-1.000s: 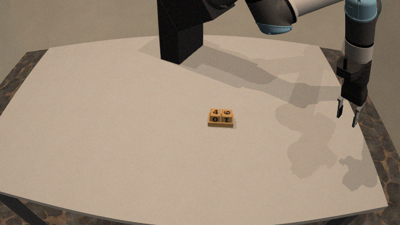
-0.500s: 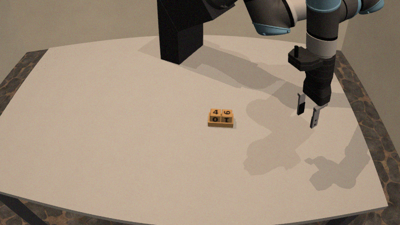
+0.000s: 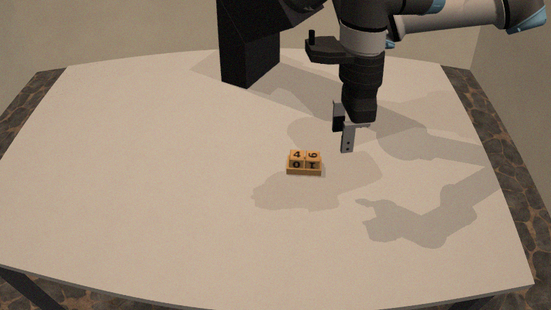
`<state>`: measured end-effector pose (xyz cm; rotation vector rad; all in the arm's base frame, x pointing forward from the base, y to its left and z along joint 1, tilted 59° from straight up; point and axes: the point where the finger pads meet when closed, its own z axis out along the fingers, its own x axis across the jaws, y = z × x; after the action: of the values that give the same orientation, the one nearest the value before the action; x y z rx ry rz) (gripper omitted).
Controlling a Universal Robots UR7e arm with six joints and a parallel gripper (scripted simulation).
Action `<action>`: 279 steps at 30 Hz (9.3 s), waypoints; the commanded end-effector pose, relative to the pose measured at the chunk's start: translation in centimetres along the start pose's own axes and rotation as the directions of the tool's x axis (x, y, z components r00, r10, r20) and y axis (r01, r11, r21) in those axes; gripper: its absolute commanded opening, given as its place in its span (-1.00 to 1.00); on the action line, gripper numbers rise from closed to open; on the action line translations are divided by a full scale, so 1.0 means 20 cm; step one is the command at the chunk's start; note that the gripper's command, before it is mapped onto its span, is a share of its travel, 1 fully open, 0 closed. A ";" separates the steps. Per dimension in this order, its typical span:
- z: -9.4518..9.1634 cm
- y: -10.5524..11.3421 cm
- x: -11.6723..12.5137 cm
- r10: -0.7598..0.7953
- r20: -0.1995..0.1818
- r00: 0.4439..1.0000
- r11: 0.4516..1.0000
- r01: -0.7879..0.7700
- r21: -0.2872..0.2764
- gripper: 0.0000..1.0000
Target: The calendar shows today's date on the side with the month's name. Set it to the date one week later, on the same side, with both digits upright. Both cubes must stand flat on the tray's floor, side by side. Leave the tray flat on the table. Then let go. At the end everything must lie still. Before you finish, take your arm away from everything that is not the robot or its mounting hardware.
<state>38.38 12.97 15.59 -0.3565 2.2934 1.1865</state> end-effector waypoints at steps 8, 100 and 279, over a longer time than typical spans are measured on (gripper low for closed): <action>0.01 -0.30 0.46 0.234 -0.033 0.972 0.972 -0.233 0.024 1.00; 0.33 -0.30 0.48 0.236 -0.036 0.971 0.972 -0.235 0.023 0.74; 0.51 -0.31 0.48 0.232 -0.034 0.972 0.973 -0.231 0.026 0.74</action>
<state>36.69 17.71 1.15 -0.1038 2.4296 1.2746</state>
